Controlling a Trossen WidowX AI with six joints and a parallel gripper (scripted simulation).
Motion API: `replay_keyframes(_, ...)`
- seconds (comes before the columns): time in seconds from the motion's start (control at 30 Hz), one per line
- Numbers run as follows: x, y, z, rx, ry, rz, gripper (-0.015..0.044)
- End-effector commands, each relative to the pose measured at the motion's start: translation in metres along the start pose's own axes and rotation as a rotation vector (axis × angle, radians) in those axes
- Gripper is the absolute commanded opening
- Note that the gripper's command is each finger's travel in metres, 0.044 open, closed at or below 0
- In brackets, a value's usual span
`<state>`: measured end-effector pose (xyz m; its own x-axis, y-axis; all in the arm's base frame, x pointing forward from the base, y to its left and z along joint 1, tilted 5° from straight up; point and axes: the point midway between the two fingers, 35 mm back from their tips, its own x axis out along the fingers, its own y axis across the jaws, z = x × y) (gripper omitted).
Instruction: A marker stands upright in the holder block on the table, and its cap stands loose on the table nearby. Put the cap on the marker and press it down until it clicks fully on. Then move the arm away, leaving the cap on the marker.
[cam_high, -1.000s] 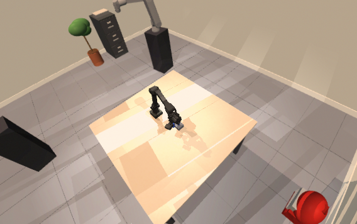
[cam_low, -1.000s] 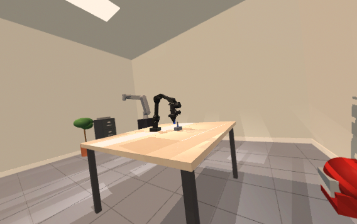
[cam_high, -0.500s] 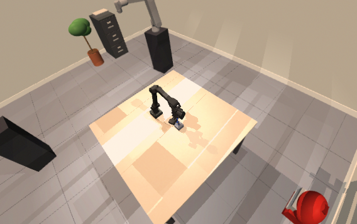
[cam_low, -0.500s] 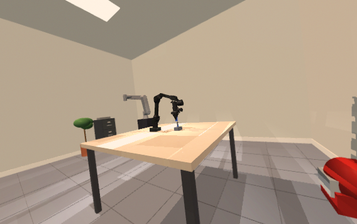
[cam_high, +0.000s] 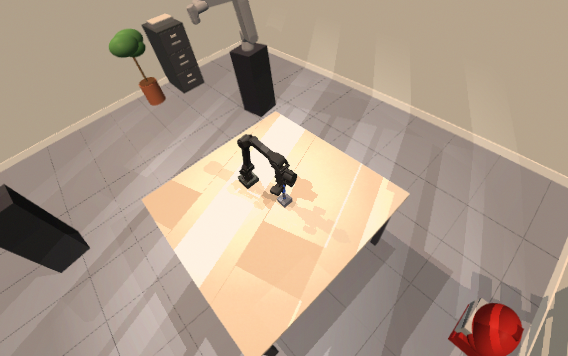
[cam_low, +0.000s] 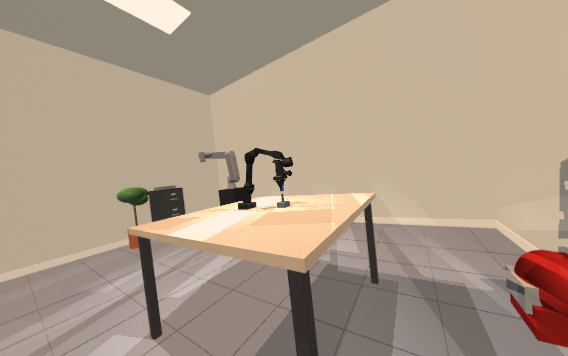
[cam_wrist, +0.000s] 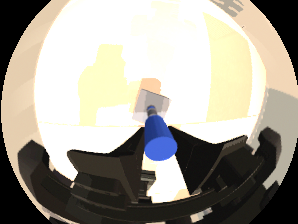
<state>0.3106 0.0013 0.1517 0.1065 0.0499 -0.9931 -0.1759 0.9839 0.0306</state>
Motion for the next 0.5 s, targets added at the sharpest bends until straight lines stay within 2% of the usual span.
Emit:
replay_keyframes(0.0,0.005,0.0,-0.001,0.006,0.006,-0.004,0.0)
replay_keyframes(0.47,0.028,-0.001,0.0,0.006,0.006,-0.004,0.0)
